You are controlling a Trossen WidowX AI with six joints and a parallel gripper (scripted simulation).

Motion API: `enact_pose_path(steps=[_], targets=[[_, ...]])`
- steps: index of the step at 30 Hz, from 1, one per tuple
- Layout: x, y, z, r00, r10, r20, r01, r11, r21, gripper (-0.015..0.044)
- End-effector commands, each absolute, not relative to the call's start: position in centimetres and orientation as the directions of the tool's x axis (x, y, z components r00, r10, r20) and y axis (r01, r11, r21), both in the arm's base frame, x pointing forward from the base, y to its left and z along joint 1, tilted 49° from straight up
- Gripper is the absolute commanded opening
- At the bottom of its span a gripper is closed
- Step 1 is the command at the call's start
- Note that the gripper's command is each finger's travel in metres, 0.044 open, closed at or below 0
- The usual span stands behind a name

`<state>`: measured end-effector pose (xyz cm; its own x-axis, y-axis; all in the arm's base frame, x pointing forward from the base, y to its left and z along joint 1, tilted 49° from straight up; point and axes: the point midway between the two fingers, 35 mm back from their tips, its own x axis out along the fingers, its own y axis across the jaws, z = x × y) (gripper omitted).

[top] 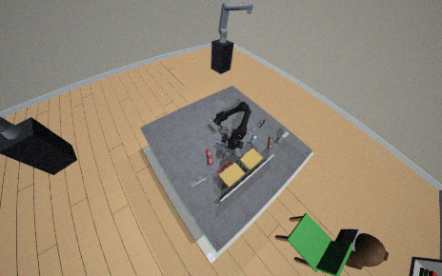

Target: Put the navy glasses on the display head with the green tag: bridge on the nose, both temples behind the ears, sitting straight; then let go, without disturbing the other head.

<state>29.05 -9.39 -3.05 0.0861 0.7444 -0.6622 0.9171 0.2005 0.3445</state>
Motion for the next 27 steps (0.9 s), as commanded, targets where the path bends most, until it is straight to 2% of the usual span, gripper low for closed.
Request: enact_pose_path(steps=[1,14,20,27], targets=[[29.0,-11.4,-1.6,0.091,0.74,-0.667,0.917,0.199,0.346,0.0],[28.8,-15.5,2.1,0.091,0.742,-0.665,0.917,0.198,0.347,0.0],[29.0,-15.3,2.6,0.092,0.74,-0.666,0.928,0.179,0.328,0.0],[30.4,-13.6,5.1,0.098,0.734,-0.672,0.971,0.076,0.225,0.0]])
